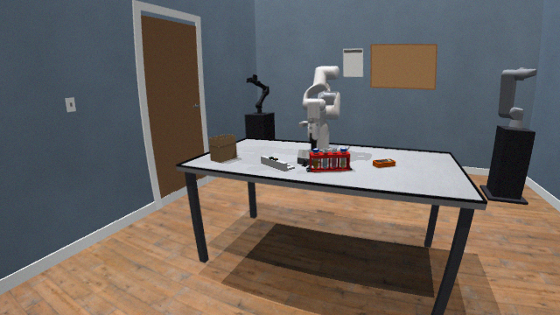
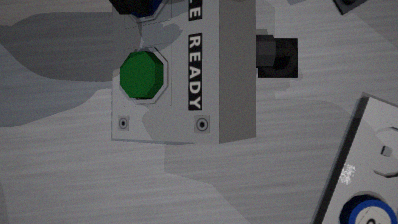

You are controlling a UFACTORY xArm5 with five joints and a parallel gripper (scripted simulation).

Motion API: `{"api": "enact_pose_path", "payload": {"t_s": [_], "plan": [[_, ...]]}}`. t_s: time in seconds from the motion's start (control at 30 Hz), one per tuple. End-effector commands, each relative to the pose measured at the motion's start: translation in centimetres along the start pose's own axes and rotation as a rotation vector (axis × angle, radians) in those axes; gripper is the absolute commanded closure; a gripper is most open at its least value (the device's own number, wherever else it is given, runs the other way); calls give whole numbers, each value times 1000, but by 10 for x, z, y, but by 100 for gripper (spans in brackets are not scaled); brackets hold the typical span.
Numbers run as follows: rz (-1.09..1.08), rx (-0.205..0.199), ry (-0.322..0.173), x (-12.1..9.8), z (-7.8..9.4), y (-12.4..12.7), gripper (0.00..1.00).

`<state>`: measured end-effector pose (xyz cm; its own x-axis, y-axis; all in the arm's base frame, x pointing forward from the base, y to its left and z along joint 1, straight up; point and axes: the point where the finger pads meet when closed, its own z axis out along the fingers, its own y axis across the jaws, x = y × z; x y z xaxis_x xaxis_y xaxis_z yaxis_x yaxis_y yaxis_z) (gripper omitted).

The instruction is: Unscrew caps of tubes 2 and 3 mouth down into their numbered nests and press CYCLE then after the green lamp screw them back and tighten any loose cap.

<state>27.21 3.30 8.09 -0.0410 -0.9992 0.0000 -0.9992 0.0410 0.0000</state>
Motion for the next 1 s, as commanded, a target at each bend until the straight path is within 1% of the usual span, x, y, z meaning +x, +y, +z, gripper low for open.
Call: {"api": "enact_pose_path", "payload": {"t_s": [0.0, 0.63, 0.77, 0.83, 0.97], "plan": [[0, 3, -1, 0, 0, -1, 100], [0, 3, -1, 0, 6, -1, 100], [0, 3, -1, 0, -6, -1, 100], [0, 3, -1, 0, -6, -1, 100], [0, 3, -1, 0, -18, -1, 100]]}}
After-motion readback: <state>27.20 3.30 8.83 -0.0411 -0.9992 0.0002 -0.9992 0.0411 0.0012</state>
